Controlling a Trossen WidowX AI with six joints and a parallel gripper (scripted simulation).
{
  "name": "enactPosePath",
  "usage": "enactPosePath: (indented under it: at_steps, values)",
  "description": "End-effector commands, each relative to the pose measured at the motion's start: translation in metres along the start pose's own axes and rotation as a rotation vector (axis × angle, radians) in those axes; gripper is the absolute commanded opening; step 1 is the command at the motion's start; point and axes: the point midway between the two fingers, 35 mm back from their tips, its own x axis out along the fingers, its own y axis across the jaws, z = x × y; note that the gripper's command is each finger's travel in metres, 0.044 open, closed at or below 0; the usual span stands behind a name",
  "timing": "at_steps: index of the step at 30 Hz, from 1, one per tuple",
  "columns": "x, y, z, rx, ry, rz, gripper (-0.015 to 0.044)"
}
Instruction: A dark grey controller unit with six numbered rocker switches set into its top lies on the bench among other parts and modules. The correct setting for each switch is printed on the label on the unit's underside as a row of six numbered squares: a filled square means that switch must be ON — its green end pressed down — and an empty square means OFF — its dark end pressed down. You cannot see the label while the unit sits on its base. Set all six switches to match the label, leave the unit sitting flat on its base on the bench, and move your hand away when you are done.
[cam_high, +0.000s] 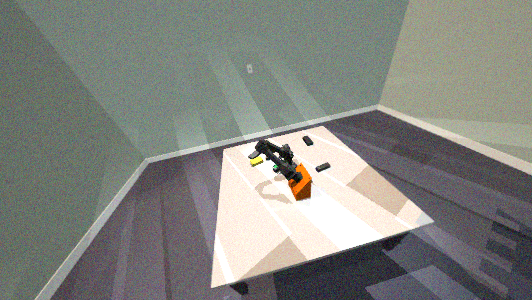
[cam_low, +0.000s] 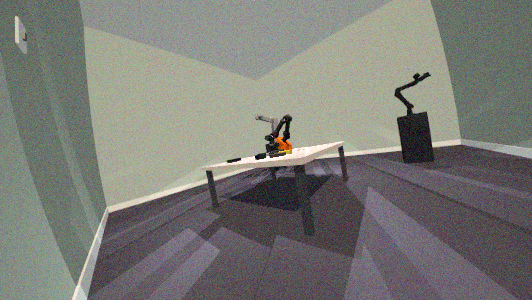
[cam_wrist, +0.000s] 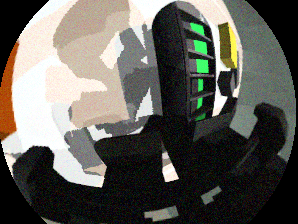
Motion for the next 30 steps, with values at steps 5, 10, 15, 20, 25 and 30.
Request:
enactPosePath:
  at_steps: [5, 10, 15, 20, 25, 30]
  values:
    - [0.003, -0.012, -0.002, -0.006, 0.004, -0.003, 0.0]
    - [0.005, -0.018, -0.003, -0.006, 0.004, -0.003, 0.0]
    - [0.006, -0.024, -0.003, -0.007, 0.004, -0.003, 0.0]
    - [-0.006, -0.004, -0.002, 0.048, 0.009, 0.02, 0.0]
    - [-0.053, -0.005, -0.002, -0.005, 0.007, -0.001, 0.0]
    - [-0.055, -0.005, -0.002, -0.007, 0.006, -0.002, 0.0]
